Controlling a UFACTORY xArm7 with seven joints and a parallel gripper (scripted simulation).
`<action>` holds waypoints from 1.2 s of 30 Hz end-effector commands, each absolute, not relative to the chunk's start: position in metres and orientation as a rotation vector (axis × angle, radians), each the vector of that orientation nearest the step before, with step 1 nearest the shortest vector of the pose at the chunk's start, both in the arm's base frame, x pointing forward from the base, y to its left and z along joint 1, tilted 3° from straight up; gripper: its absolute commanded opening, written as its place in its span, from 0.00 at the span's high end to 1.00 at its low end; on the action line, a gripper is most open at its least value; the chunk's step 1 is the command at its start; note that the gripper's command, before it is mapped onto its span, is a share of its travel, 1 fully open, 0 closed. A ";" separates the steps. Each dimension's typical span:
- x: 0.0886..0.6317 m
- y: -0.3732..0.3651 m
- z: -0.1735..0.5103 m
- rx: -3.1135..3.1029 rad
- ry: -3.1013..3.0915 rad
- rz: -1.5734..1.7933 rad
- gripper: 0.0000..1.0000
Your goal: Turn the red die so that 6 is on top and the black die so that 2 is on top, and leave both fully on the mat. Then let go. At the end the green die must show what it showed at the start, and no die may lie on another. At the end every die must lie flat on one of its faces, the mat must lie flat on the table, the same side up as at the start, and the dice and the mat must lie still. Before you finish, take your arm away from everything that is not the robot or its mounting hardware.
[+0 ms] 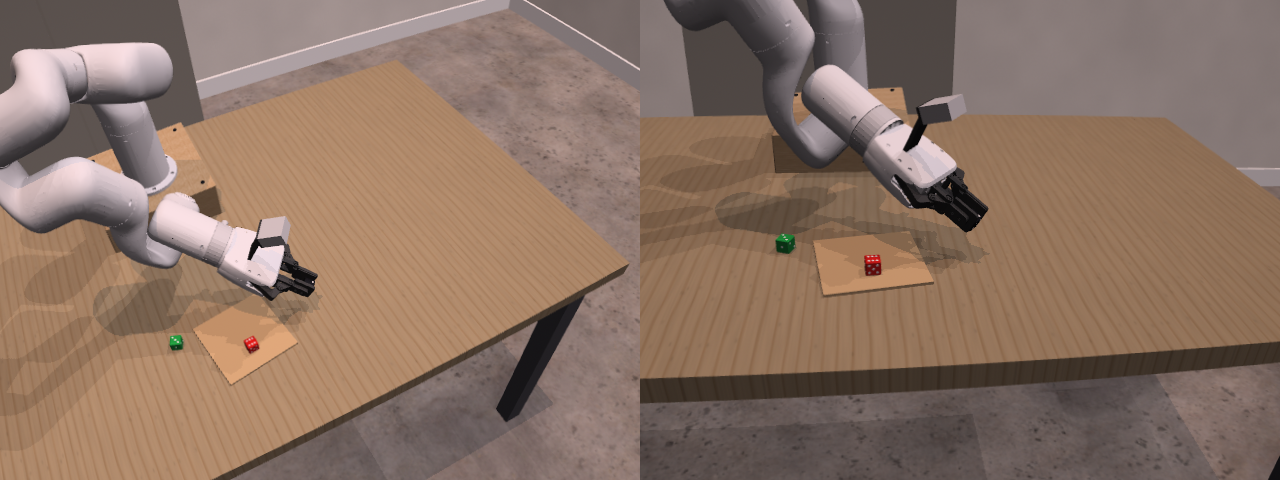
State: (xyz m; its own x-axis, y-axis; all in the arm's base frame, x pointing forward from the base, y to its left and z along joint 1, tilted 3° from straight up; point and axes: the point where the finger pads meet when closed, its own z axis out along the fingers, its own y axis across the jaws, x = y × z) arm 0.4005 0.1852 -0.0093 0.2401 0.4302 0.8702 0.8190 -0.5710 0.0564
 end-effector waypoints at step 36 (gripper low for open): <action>0.403 0.184 -0.039 -2.103 -1.143 -1.279 0.85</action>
